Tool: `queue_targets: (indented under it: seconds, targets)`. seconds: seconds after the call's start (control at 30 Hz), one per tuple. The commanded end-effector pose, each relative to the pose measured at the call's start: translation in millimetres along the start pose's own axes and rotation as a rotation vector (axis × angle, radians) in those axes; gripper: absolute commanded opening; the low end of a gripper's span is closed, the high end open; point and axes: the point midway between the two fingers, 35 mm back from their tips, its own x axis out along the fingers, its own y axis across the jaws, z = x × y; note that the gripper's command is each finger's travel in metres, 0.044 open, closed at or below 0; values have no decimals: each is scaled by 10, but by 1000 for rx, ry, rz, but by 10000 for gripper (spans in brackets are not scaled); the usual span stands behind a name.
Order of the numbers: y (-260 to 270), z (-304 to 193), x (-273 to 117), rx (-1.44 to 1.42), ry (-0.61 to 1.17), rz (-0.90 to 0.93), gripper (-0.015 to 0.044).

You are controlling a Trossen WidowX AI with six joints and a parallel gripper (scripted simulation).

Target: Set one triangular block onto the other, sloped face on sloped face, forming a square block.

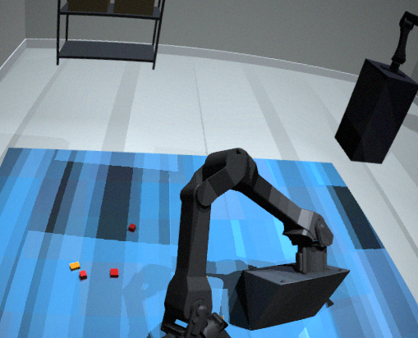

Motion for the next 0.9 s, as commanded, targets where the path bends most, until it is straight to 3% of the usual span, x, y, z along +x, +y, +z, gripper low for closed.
queue_targets:
  seconds: [0.0,0.2,0.4,0.7,0.77,0.87]
  targets:
    - [-1,-2,0,1,0,0,440]
    - [-4,-1,-24,1,0,0,440]
    - [-9,11,-606,0,-3,-2,440]
    - [-52,41,-611,-3,1,-23,440]
    - [-49,-16,-601,-6,-48,-2,440]
    - [-41,-264,-595,-14,-267,55,440]
